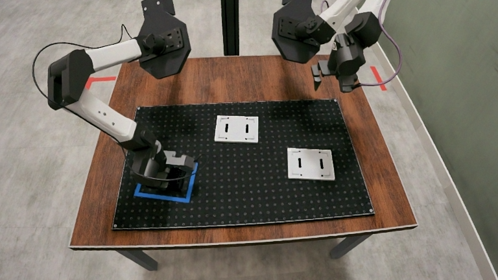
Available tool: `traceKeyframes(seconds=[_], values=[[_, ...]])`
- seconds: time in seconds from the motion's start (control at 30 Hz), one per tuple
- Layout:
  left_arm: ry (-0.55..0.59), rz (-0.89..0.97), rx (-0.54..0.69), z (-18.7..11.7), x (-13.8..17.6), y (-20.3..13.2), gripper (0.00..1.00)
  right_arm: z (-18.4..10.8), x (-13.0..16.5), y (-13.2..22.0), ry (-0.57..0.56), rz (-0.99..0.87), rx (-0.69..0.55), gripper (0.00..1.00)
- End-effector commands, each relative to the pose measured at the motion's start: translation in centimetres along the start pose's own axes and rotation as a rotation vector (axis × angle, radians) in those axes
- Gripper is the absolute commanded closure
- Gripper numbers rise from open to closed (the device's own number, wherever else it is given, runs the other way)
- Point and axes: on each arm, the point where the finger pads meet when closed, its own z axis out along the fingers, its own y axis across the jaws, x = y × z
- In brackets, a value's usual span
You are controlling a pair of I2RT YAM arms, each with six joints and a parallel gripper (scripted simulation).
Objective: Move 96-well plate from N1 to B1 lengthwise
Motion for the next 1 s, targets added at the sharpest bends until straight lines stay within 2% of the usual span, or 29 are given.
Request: traceKeyframes(seconds=[0.0, 0.33, 0.37, 0.97], values=[[0.001, 0.005, 0.003, -0.08, -0.05, 0.05, 0.0, -0.23, 0.11, -1.37, -0.009, 0.01, 0.034, 1.0], [0.001, 0.005, 0.003, -0.08, -0.05, 0.05, 0.0, -0.22, -0.08, -0.71, -0.006, 0.003, 0.018, 1.0], [0.001, 0.005, 0.003, -0.08, -0.05, 0.05, 0.0, -0.22, -0.08, -0.71, -0.006, 0.003, 0.018, 0.0], [0.001, 0.005, 0.003, -0.08, -0.05, 0.05, 0.0, -0.22, -0.08, -0.71, -0.006, 0.003, 0.018, 0.0]])
